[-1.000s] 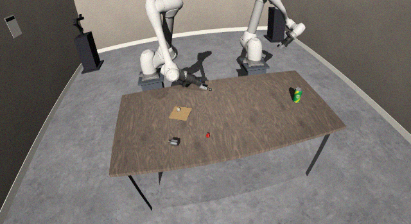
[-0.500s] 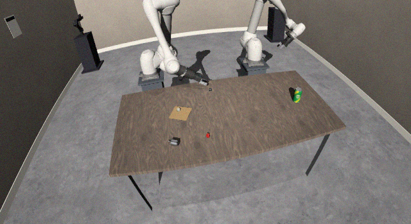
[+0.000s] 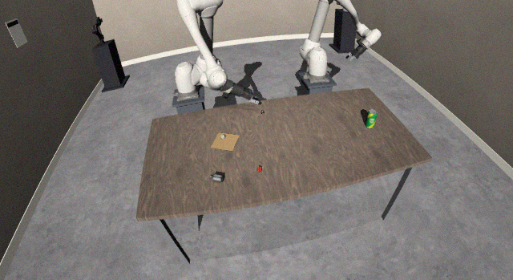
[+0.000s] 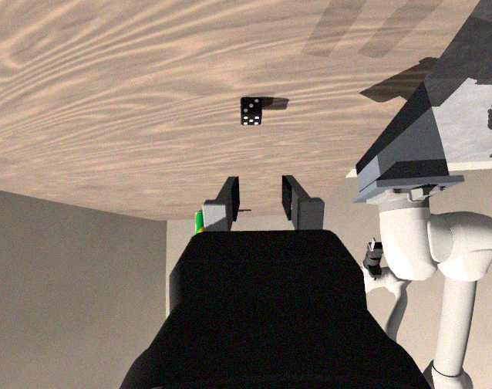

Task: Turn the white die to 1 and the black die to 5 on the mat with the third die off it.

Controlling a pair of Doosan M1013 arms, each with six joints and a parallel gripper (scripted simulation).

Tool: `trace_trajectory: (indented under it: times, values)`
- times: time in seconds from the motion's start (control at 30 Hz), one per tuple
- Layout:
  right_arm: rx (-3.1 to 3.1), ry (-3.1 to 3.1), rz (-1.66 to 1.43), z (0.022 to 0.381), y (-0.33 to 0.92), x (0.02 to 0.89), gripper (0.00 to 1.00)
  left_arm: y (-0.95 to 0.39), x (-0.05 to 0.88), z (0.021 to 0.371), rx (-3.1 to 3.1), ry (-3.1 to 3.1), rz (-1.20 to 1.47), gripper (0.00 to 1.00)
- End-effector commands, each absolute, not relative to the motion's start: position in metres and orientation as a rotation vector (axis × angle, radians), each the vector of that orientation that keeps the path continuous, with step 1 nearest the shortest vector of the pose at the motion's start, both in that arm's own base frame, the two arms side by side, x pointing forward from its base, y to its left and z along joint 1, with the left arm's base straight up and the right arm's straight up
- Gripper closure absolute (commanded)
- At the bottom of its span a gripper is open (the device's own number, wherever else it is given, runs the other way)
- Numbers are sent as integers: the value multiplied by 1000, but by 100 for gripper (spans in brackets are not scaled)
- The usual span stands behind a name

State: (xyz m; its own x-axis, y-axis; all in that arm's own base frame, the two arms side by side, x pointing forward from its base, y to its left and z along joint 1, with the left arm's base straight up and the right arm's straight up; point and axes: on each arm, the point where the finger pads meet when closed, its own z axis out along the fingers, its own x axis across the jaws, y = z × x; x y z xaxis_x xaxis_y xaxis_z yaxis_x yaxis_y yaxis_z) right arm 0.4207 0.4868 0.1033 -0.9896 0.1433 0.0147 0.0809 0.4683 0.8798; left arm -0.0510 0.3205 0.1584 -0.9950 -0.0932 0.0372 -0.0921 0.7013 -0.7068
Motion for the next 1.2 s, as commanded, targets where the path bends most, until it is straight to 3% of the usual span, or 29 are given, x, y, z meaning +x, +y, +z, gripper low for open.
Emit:
trace_trajectory:
  times: [0.0,0.3,0.77,0.83,1.17]
  values:
    - [174,2692,1587,105,498,411,30,321,-51,159,-158,2897,-1202,0]
    - [49,3006,1496,106,532,366,30,321,-51,159,-158,2897,-1202,0]
    - [-1,3414,719,100,533,348,30,321,-51,159,-158,2897,-1202,0]
    - [-1,3414,719,100,533,348,30,321,-51,159,-158,2897,-1202,0]
    - [161,3274,143,121,530,402,30,321,-51,159,-158,2897,-1202,0]
